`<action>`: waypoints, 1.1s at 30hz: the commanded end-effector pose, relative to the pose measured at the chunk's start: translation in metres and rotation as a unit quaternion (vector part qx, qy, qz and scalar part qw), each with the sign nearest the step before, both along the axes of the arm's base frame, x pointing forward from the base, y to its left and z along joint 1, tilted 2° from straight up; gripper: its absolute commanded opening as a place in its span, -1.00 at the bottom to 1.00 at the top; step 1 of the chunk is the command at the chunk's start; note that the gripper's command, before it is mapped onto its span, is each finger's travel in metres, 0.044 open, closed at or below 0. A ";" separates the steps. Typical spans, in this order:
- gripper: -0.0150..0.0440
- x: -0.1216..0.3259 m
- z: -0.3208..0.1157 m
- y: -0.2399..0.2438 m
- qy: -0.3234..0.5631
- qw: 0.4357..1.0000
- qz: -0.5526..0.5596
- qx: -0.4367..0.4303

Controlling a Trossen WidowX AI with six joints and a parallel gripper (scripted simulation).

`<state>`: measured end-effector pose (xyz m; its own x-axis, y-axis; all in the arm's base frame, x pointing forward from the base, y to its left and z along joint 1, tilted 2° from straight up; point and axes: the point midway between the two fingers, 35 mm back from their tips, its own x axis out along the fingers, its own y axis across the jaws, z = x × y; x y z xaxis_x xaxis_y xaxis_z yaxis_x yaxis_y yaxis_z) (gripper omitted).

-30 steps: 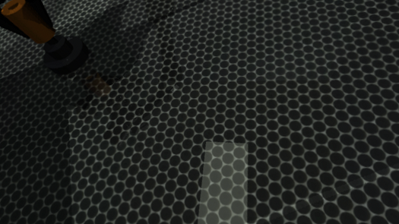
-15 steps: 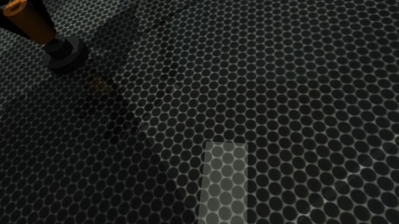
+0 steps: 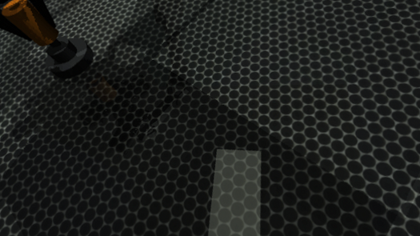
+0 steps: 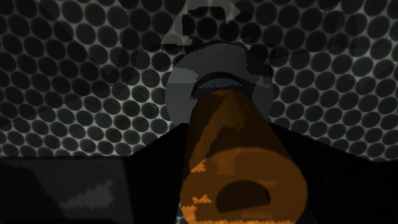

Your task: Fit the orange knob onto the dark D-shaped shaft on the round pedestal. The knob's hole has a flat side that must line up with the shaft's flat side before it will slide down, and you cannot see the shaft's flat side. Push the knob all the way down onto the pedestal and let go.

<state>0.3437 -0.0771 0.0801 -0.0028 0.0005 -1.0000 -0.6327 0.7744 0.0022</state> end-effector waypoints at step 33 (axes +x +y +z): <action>-0.49 0.001 0.000 -0.001 -0.001 0.995 0.100 -0.003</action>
<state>0.3442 -0.0773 0.0778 -0.0005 0.0000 -1.0000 -0.7707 0.6372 0.0003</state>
